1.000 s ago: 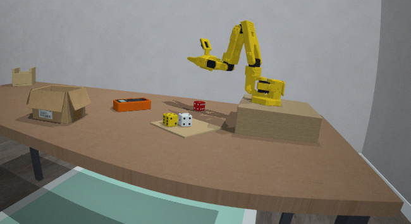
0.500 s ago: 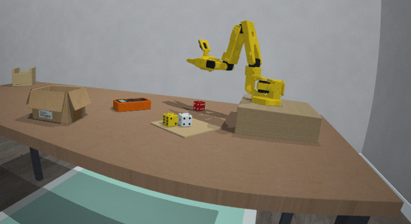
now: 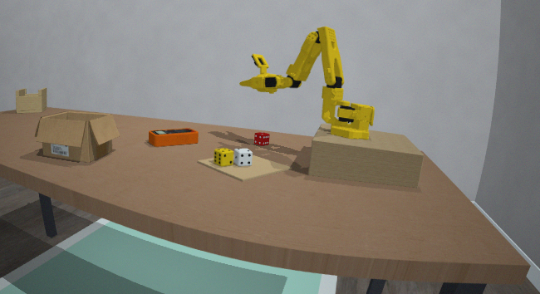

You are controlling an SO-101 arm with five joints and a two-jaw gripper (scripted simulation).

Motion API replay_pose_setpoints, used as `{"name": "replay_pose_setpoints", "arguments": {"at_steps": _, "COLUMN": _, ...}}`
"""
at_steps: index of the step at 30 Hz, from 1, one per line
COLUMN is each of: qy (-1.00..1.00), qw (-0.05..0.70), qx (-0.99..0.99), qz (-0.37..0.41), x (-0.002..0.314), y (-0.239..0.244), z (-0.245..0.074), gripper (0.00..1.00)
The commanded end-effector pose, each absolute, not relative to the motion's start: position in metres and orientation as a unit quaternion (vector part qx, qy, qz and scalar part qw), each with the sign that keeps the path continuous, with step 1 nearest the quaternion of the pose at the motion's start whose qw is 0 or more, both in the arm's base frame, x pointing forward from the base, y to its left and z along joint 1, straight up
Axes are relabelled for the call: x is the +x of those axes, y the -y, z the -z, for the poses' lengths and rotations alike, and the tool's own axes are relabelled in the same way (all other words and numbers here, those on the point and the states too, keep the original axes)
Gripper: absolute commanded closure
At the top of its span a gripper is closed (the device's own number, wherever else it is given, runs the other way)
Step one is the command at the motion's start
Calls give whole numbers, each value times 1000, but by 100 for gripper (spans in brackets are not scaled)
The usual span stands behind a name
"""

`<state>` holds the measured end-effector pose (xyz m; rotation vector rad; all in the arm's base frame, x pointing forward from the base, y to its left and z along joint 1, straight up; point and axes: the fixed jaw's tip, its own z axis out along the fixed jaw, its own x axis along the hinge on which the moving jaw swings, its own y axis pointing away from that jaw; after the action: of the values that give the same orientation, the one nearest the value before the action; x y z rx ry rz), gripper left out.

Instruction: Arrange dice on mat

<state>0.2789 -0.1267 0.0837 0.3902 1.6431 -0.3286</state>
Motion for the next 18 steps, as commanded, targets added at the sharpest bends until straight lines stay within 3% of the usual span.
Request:
{"name": "replay_pose_setpoints", "arguments": {"at_steps": 1, "qy": -738, "qw": 635, "qx": 181, "qz": 136, "x": 285, "y": 130, "z": -84, "gripper": 65}}
{"name": "replay_pose_setpoints", "arguments": {"at_steps": 18, "qy": -833, "qw": 501, "qx": 215, "qz": 93, "x": 300, "y": 132, "z": -71, "gripper": 65}}
